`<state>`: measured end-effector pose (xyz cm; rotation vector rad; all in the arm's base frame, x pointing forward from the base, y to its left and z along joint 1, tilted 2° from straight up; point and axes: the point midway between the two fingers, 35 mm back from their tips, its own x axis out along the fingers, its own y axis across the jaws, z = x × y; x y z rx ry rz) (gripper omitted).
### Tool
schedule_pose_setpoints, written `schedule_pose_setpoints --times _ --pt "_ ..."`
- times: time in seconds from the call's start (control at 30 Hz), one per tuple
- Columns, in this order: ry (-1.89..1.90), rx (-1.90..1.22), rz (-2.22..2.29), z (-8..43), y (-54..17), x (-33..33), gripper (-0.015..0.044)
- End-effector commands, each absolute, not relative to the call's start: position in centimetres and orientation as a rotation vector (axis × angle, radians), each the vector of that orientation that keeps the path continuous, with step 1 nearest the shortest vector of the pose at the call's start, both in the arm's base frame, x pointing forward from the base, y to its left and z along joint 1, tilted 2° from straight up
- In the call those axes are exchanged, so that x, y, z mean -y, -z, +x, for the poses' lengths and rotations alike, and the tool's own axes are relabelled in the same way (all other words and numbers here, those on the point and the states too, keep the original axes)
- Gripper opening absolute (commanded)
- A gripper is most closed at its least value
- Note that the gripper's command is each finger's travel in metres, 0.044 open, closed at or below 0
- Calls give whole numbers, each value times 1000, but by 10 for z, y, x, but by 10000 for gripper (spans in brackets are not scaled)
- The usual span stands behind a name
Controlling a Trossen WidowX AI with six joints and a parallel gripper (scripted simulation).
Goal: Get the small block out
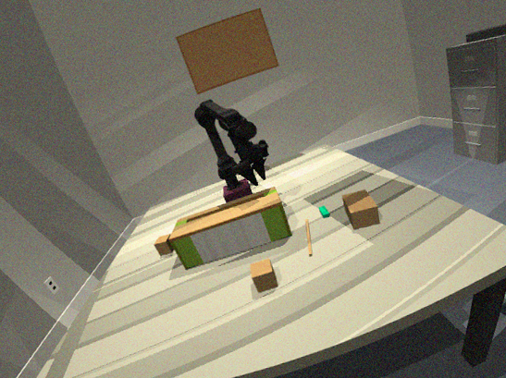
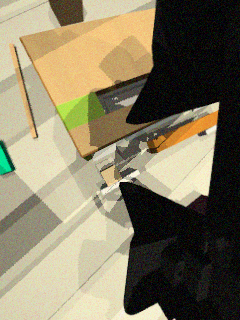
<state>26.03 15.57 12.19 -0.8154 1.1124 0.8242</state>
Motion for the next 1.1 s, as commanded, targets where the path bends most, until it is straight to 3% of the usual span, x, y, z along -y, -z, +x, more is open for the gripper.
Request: schedule_pose_setpoints --times 0.0,0.57,1.07 --pt "-1247 -676 -1678 248 -124 -162 285" --pt "-1643 102 -2691 234 -127 -170 285" --pt "-1652 129 -2717 233 -128 -170 285"
